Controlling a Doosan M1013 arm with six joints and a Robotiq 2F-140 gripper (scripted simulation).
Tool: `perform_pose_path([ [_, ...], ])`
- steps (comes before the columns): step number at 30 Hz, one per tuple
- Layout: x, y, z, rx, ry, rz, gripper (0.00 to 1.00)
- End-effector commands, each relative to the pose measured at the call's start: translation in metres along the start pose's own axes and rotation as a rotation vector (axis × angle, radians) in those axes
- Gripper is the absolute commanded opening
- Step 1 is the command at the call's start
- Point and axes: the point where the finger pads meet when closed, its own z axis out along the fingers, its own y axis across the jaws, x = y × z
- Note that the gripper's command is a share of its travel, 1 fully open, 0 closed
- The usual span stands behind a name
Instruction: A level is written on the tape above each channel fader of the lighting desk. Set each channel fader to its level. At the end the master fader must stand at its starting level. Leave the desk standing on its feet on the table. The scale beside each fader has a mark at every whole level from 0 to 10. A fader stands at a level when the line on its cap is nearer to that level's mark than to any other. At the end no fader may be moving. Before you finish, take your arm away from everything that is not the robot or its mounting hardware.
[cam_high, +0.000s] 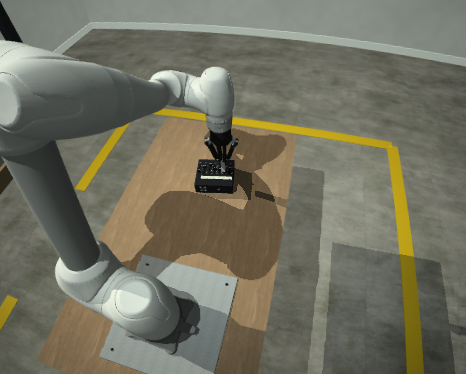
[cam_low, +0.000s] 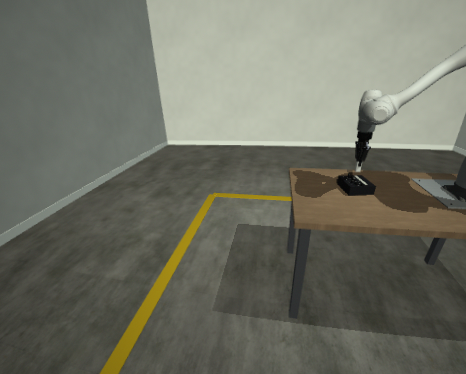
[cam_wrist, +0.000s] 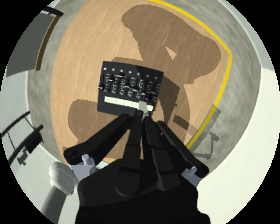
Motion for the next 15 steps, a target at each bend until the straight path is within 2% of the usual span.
perform_pose_path([
  [1, 0.0, 0.0, 0.0008, 0.0, 0.0, 0.0, 0.0],
  [15, -0.0001, 0.0001, 0.0075, 0.0, 0.0, 0.0, 0.0],
])
